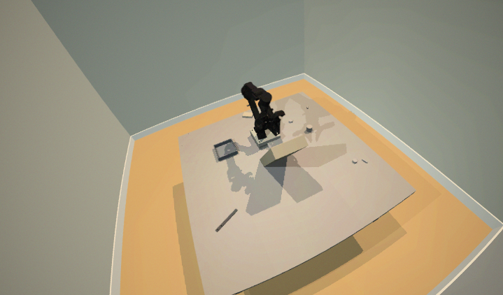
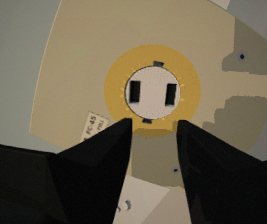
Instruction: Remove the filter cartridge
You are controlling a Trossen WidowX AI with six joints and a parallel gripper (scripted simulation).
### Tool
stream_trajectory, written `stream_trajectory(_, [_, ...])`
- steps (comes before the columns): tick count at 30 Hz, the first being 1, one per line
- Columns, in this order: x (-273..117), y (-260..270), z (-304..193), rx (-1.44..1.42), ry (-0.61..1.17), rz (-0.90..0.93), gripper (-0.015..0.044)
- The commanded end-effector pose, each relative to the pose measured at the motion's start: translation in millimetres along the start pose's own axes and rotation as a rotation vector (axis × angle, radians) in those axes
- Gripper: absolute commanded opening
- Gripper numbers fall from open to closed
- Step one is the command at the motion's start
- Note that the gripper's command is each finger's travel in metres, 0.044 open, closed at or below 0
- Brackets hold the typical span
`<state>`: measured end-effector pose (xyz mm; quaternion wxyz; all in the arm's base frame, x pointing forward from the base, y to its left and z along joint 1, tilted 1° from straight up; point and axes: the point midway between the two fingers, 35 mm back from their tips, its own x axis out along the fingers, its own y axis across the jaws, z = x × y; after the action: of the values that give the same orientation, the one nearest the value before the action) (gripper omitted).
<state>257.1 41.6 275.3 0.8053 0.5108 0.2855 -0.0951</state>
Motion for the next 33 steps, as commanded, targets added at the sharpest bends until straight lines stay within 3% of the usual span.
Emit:
stream_trajectory(1, [-0.9,-0.4,-1.7,0.043,-0.01,0.007,0.0117])
stream_trajectory(33, [41.1,1.4,-0.7,0.043,-0.011,0.01,0.0117])
